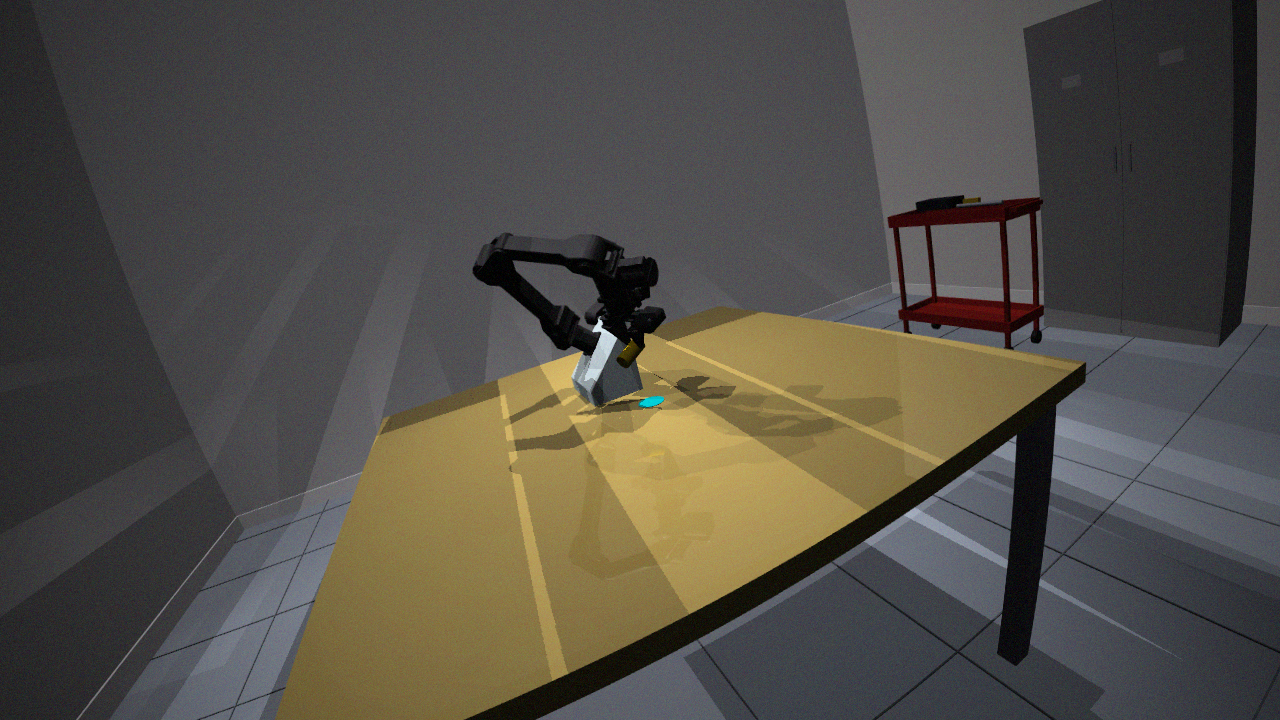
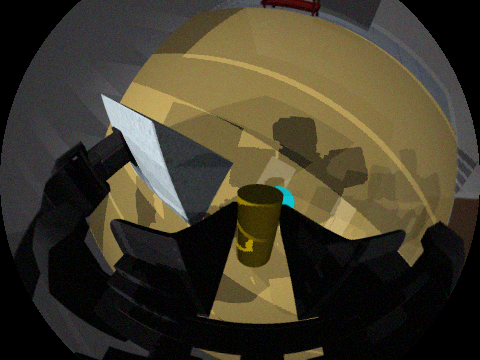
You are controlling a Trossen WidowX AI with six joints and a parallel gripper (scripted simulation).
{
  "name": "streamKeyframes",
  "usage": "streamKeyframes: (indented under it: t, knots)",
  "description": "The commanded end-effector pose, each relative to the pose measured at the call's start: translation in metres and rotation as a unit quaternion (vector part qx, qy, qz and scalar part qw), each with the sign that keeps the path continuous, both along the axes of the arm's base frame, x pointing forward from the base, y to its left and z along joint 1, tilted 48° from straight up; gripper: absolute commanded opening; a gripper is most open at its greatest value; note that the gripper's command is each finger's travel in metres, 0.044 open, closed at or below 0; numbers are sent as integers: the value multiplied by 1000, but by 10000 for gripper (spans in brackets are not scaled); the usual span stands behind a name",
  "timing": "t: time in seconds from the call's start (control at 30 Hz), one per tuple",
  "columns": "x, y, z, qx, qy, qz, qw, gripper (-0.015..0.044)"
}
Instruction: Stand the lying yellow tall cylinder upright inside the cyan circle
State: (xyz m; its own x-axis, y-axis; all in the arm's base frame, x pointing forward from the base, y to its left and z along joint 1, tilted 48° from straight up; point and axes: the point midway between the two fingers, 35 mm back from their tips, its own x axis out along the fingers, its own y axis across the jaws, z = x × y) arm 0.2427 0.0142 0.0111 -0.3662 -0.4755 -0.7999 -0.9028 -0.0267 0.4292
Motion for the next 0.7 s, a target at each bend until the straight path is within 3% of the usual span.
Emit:
streamKeyframes:
  t: [0.0, 0.67]
  knots:
    - [-1, 0, 0, 18, 8, -7, 1000, 105]
    - [-4, -2, -1, 88, 30, -39, 995, 105]
